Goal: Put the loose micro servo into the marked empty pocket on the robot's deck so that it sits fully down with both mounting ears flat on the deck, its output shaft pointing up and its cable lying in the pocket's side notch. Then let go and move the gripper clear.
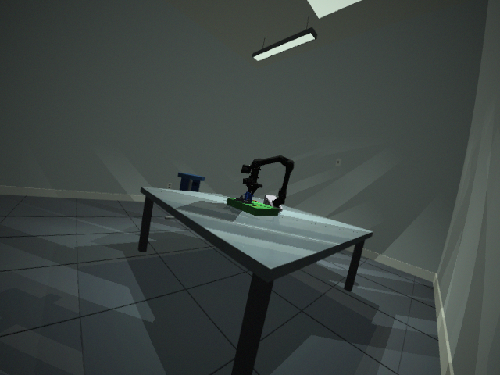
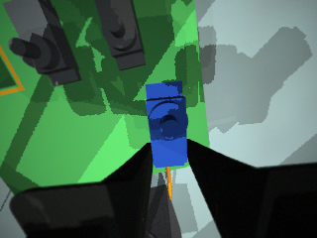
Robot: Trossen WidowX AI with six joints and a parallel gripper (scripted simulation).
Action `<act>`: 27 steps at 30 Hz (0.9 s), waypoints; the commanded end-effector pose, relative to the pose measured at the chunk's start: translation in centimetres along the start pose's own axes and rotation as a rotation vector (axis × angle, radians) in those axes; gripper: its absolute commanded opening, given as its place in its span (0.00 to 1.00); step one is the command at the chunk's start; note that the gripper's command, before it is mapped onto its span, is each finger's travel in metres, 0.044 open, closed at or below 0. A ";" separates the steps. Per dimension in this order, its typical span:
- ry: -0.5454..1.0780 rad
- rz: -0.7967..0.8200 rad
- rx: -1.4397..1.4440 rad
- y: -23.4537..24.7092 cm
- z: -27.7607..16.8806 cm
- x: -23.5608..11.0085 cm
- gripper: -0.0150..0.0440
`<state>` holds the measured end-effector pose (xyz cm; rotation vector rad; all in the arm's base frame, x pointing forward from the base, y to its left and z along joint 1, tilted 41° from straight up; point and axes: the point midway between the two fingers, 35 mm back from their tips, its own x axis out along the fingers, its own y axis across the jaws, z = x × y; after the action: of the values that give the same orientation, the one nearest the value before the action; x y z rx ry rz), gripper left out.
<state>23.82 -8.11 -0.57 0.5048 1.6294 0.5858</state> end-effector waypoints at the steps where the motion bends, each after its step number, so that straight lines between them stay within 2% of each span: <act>1: -0.001 0.003 0.005 0.0 0.0 -0.1 0.31; 3: -0.001 0.003 0.005 0.0 0.0 -0.6 0.25; 8: 0.000 0.003 0.006 0.4 -0.5 -2.8 0.25; 21: 0.000 0.003 0.006 0.6 -0.9 -2.9 0.25; 27: -0.001 0.003 0.005 0.3 0.4 -2.9 0.25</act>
<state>23.64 -9.41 1.96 0.5148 1.6356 0.5886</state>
